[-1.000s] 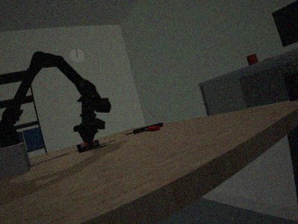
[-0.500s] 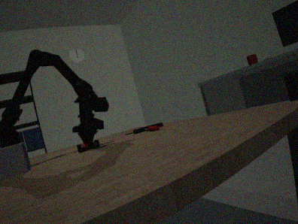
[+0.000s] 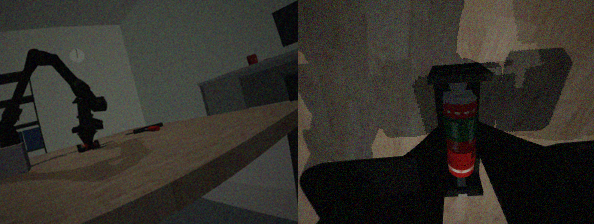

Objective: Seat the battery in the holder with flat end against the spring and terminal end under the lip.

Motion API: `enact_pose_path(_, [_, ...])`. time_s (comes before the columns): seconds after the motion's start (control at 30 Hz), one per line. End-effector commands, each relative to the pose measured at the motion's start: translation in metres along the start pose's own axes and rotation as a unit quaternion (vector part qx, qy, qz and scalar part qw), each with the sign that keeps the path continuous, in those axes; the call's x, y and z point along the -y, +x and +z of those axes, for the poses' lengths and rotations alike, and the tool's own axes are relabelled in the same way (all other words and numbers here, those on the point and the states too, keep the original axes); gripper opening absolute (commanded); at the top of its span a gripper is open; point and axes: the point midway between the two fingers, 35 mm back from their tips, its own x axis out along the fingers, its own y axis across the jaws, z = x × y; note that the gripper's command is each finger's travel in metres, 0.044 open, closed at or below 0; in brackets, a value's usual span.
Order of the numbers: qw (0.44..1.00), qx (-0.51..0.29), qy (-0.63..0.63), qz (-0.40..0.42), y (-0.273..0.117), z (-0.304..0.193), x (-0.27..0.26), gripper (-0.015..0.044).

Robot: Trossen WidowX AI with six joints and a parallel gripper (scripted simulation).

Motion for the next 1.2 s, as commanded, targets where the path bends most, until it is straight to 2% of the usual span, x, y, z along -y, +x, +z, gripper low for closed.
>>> enact_pose_path(0.0, [1.000, 0.008, -0.002, 0.002, -0.001, 0.000, -0.001, 0.0072])
enact_pose_path(0.97, [1.000, 0.012, -0.003, -0.001, 0.001, -0.010, -0.001, 0.0072])
enact_pose_path(1.1, [1.000, 0.012, -0.003, -0.001, 0.001, -0.010, -0.001, 0.0174])
enact_pose_path(1.17, [1.000, 0.012, -0.003, -0.001, 0.001, -0.010, -0.001, 0.0174])
